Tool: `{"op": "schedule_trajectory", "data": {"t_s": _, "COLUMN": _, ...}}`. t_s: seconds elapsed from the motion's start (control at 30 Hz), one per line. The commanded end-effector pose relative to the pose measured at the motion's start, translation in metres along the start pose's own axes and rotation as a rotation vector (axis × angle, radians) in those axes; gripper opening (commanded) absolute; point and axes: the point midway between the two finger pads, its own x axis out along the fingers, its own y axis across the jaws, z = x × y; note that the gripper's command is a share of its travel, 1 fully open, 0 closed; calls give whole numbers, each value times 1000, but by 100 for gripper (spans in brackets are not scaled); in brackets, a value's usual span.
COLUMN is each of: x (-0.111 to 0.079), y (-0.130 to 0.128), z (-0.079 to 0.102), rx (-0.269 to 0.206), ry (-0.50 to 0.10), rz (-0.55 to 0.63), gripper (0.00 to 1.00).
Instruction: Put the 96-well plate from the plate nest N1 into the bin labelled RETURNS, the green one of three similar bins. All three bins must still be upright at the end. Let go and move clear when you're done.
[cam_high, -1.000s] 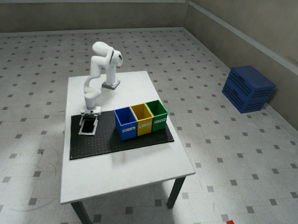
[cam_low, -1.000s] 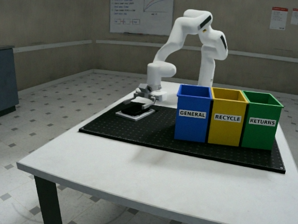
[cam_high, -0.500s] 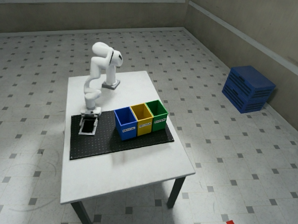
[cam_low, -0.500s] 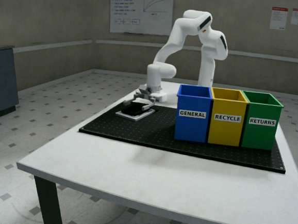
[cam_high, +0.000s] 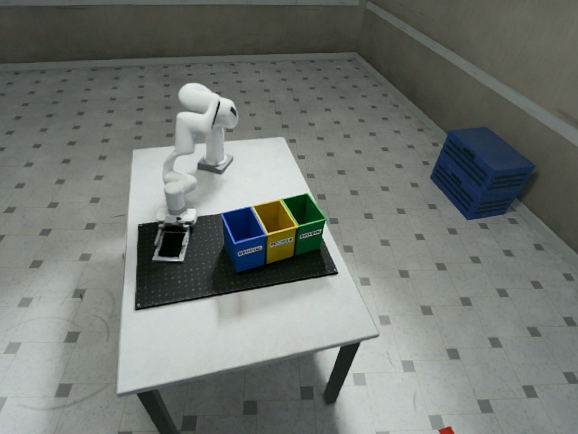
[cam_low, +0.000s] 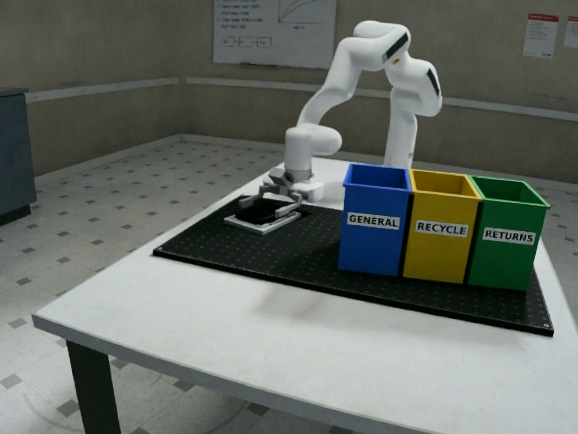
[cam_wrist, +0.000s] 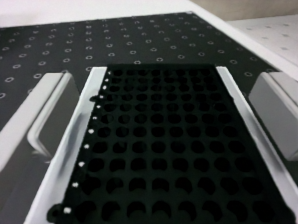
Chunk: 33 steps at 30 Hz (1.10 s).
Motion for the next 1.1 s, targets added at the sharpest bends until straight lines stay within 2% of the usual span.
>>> {"op": "schedule_trajectory", "data": {"t_s": 0.0, "x": 1, "y": 0, "z": -1, "rx": -1, "ry": -4, "rz": 0, "gripper": 37}}
{"op": "schedule_trajectory", "data": {"t_s": 0.77, "x": 1, "y": 0, "z": -3, "rx": -1, "ry": -4, "rz": 0, "gripper": 37}}
{"op": "schedule_trajectory", "data": {"t_s": 0.8, "x": 1, "y": 0, "z": -3, "rx": -1, "ry": -4, "rz": 0, "gripper": 0}}
{"op": "schedule_trajectory", "data": {"t_s": 1.07, "x": 1, "y": 0, "z": -3, "rx": -1, "ry": -4, "rz": 0, "gripper": 0}}
